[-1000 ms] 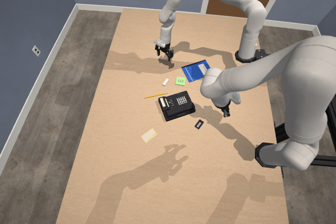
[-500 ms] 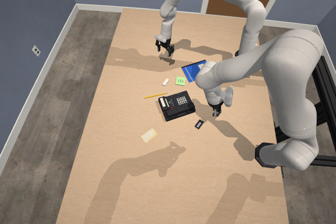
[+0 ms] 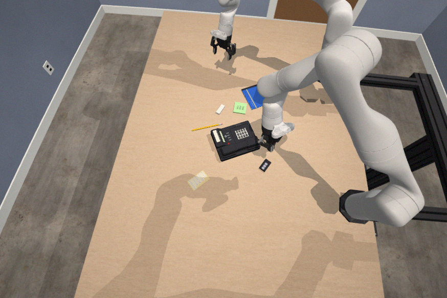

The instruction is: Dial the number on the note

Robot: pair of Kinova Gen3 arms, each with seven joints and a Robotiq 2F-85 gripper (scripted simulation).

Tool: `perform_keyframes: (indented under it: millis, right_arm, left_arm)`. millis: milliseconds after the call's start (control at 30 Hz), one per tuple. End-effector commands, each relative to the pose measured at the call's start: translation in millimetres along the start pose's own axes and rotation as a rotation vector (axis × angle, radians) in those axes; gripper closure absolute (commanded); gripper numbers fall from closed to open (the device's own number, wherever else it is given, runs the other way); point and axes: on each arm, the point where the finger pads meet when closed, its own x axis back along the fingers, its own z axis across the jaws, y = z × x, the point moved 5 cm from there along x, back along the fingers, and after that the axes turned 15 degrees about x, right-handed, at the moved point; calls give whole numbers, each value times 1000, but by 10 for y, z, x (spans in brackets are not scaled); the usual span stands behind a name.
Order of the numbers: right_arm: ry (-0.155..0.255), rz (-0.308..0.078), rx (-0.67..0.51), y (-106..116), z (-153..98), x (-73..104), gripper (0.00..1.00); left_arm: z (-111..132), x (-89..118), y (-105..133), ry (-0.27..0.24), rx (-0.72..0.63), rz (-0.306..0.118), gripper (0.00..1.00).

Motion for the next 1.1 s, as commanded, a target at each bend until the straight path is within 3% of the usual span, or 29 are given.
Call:
perform_keyframes:
  millis: [0, 267, 333, 467, 700, 833, 900, 1067]
  right_arm:
    - [9, 2, 32, 317, -8, 219, 2]
    - [23, -15, 110, 1109, -181, 765, 2]
    - [23, -15, 110, 1109, -181, 765, 2]
    - [27, -32, 153, 1526, -354, 1078, 2]
    - [24, -58, 203, 1995, -629, 1462, 2]
    - [20, -73, 227, 2208, -790, 1651, 2]
    - [20, -73, 227, 2208, -790, 1651, 2]
    - [14, -89, 252, 2418, -976, 1851, 2]
  left_arm:
    - [-63, -168, 365, 116, -253, -24, 985]
    - [-310, -396, 948, 325, -700, -54, 985]
    - [-310, -396, 948, 325, -700, -54, 985]
    - [-519, -520, 1257, 458, -973, -57, 985]
    - [-889, -693, 1668, 632, -1304, -47, 985]
    - [-1060, -763, 1815, 704, -1432, -39, 985]
    - [-1060, -763, 1815, 704, -1432, -39, 985]
    - [-1202, -819, 1922, 761, -1529, -30, 985]
